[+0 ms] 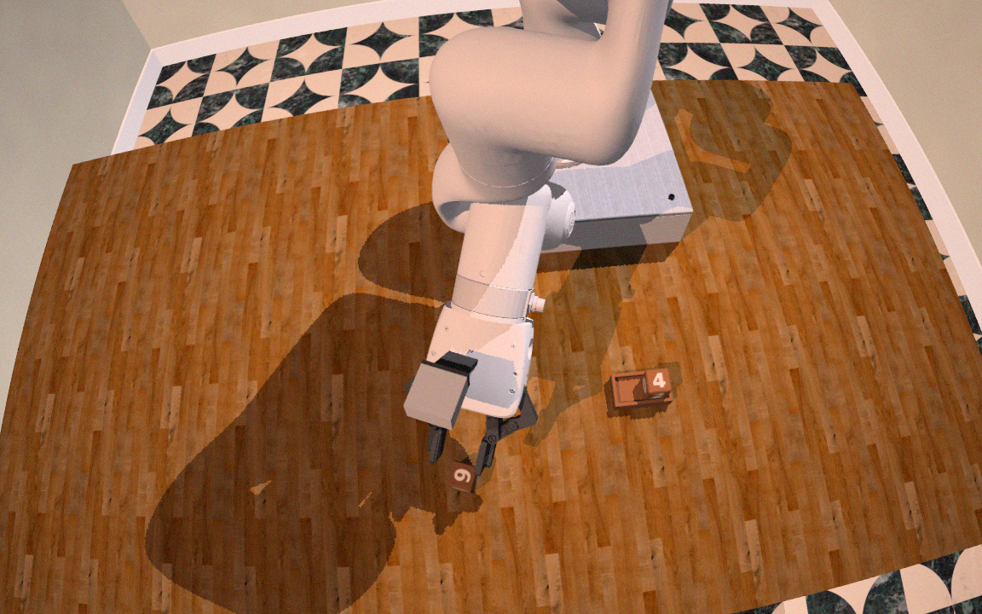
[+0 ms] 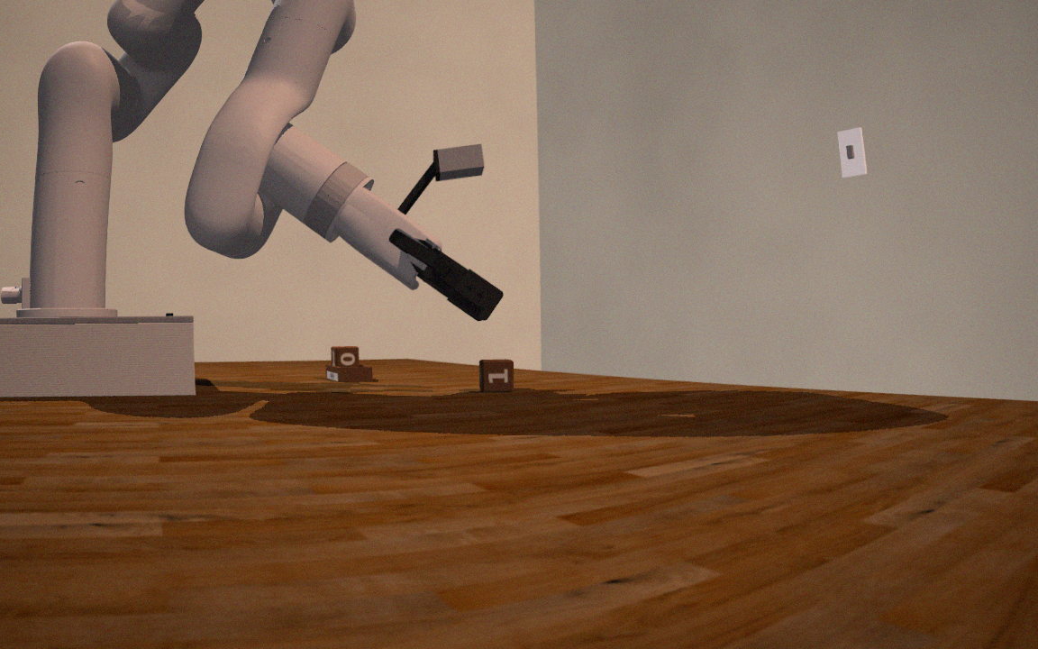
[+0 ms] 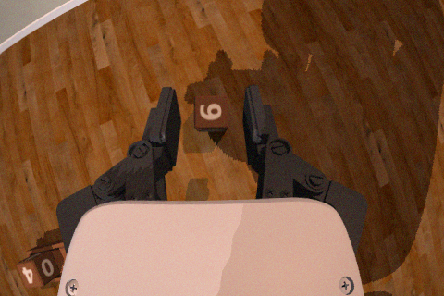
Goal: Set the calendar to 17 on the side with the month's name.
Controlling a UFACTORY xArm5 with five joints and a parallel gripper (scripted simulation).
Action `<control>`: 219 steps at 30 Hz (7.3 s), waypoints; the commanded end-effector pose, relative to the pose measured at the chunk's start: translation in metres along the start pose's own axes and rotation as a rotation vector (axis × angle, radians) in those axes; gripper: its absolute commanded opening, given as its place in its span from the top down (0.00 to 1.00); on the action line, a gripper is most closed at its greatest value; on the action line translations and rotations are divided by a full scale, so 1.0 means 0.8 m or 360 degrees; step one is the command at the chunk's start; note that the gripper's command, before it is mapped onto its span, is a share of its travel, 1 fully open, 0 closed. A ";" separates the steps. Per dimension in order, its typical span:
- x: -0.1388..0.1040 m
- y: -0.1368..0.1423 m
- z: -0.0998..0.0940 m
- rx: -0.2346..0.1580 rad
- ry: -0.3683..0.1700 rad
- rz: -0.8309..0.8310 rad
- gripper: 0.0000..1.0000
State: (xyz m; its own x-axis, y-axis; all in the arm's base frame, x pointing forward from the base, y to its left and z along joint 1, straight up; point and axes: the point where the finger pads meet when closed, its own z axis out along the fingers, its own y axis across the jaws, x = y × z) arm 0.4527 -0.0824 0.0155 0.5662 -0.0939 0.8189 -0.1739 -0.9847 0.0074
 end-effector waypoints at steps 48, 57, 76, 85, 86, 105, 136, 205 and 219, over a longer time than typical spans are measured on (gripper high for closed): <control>-0.063 -0.001 0.046 0.0001 0.0004 0.0000 0.53; -0.063 -0.001 0.046 0.0001 0.0004 0.0000 0.53; -0.063 -0.001 0.046 0.0001 0.0004 0.0000 0.53; -0.063 -0.001 0.046 0.0001 0.0004 0.0000 0.73; -0.063 -0.001 0.046 0.0001 0.0004 0.0000 0.73; -0.063 -0.001 0.046 0.0001 0.0004 0.0000 0.73; -0.023 0.000 0.017 0.0000 0.0005 0.0000 0.73; 0.019 0.001 -0.001 0.0002 -0.0663 0.0015 0.73; 0.022 0.001 0.001 0.0003 -0.0880 0.0015 0.73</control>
State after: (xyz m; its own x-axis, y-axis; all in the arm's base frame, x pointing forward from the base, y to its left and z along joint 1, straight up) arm 0.4604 -0.0842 0.0292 0.8832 -0.1616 0.4403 -0.1800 -0.9837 0.0000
